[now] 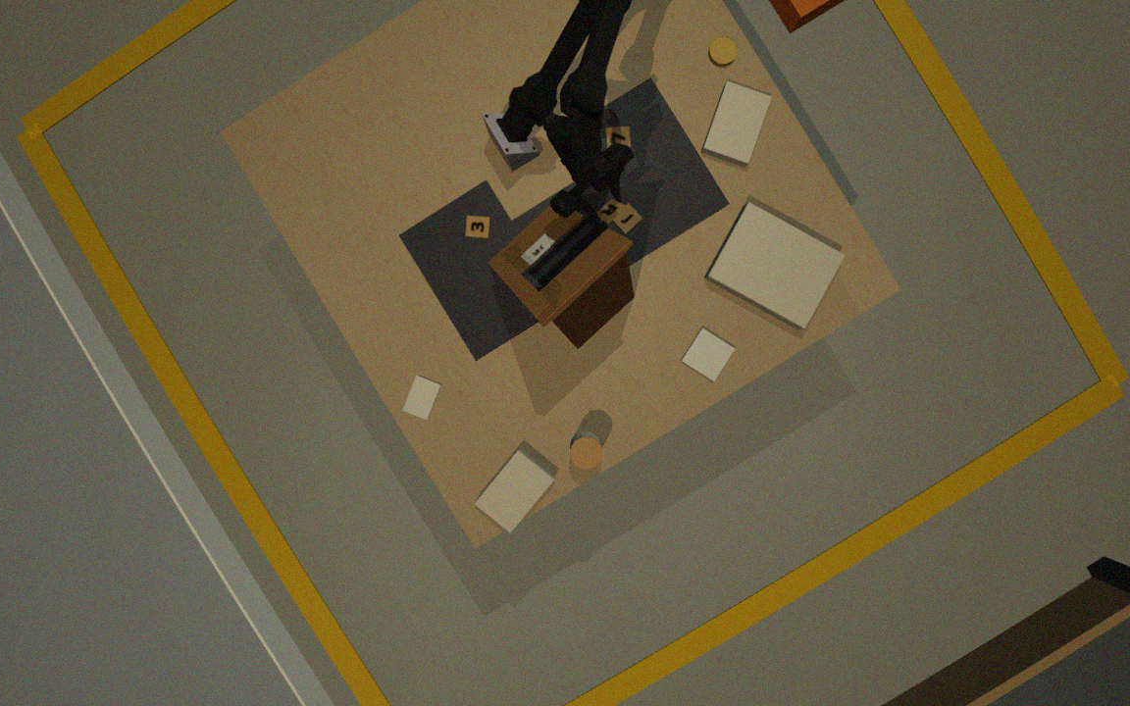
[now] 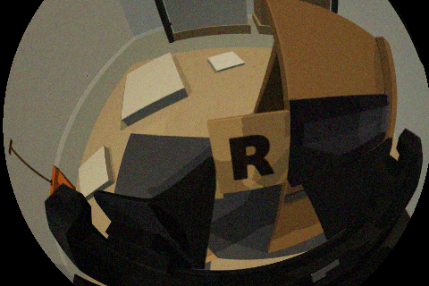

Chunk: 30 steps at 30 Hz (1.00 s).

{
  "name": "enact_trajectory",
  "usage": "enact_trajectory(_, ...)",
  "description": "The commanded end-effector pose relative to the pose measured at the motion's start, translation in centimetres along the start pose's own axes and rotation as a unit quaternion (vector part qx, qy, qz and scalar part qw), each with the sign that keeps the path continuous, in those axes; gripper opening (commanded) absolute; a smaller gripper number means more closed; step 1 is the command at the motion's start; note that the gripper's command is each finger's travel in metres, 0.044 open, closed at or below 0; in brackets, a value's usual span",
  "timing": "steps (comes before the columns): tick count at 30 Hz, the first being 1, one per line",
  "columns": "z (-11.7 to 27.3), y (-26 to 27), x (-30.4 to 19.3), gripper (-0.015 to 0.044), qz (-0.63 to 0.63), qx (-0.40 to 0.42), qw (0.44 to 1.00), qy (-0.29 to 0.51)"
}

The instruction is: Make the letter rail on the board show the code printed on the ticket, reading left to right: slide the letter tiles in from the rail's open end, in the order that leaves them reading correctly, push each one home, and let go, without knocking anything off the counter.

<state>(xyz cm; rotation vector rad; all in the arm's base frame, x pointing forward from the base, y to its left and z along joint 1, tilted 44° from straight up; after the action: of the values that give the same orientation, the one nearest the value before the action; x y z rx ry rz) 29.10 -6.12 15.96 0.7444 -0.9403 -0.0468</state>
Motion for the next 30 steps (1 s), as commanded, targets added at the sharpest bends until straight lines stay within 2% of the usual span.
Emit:
enact_trajectory(1,0.0,-0.2,0.1,0.0,0.004,0.002,1.0,-0.002)
enact_trajectory(30,0.0,-1.6,0.0,0.0,0.004,0.002,1.0,-0.002)
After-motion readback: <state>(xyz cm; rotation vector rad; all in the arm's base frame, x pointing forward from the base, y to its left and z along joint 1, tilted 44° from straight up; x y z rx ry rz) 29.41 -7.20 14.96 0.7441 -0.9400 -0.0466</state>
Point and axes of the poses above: the point midway between the two fingers, 35 mm back from their tips, its own z axis back along the fingers, its own y axis across the jaws, x = y × z, the point moved 1 cm from there along z, back along the fingers, and after that the axes turned 7 degrees about z, right-handed, at the moved point
